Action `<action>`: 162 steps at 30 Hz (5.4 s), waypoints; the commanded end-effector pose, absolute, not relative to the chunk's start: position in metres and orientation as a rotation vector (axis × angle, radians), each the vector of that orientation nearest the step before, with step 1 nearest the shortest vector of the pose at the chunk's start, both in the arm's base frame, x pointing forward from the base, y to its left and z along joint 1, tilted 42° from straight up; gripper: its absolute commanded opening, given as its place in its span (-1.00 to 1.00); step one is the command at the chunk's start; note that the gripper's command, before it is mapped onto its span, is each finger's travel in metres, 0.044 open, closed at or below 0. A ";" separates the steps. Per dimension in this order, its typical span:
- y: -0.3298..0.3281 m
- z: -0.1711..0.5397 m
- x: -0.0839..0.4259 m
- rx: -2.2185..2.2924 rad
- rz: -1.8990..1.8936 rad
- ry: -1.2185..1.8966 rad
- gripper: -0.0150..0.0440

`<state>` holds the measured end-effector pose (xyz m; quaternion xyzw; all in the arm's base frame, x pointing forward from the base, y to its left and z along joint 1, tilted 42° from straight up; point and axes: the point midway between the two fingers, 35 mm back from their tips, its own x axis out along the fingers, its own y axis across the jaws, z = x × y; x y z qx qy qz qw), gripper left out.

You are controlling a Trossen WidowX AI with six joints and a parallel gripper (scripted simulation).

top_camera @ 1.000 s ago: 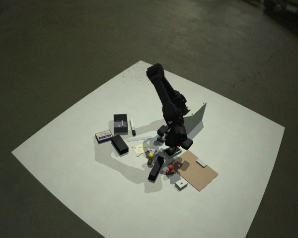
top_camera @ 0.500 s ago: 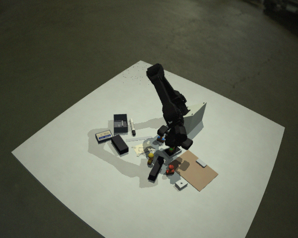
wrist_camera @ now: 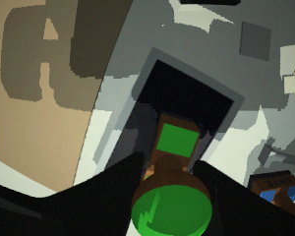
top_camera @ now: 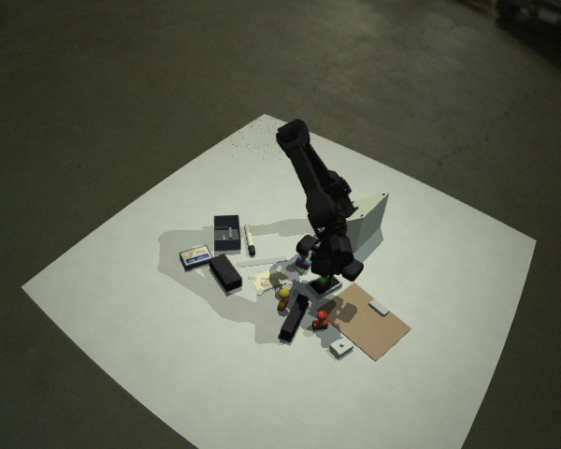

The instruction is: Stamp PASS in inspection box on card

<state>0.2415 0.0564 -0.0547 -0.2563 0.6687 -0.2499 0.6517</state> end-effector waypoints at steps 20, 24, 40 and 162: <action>0.077 -0.034 0.244 -0.573 -0.566 1.517 -0.49; 0.081 -0.029 0.244 -0.573 -0.566 1.517 -0.49; 0.081 -0.005 0.260 -0.481 -0.641 1.476 -0.49; -0.055 0.026 0.327 -0.002 -1.068 1.164 -0.49</action>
